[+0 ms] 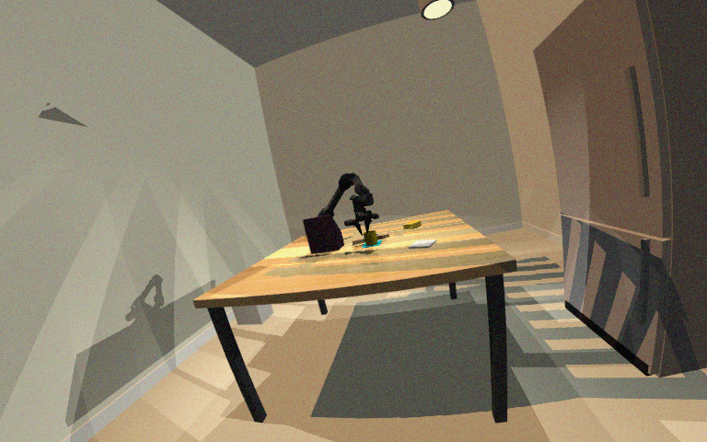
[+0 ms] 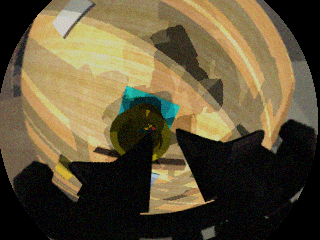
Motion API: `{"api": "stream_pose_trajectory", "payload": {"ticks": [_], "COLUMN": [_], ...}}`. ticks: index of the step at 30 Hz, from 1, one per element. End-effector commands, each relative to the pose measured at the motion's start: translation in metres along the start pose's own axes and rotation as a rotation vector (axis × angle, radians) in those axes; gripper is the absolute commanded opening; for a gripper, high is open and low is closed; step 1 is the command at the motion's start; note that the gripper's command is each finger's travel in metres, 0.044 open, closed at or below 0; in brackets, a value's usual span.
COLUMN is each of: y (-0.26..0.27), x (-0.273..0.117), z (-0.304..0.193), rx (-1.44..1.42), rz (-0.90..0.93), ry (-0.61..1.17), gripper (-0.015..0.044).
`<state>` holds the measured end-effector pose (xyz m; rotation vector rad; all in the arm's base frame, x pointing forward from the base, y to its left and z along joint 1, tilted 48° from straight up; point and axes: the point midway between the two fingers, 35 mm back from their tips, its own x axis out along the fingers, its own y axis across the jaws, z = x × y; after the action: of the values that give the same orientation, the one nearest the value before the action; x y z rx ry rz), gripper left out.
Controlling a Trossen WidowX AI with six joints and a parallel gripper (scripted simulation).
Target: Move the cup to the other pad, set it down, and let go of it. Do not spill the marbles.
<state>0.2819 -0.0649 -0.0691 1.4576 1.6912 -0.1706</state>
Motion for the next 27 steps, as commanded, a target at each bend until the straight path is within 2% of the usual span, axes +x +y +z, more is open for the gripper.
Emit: {"api": "stream_pose_trajectory", "payload": {"ticks": [1, 15, 26, 27], "y": [0.001, -0.001, -0.002, -0.002], "x": [-0.007, -0.029, -0.029, -0.031], "z": [0.002, -0.001, -0.002, -0.001], "rx": [-0.01, -0.006, 0.004, 0.003], "rz": [-0.002, -0.002, 0.001, 0.0], "ry": [-0.005, -0.001, 0.002, 0.002], "gripper": [0.0147, 0.0147, 0.0435, 0.044]}}
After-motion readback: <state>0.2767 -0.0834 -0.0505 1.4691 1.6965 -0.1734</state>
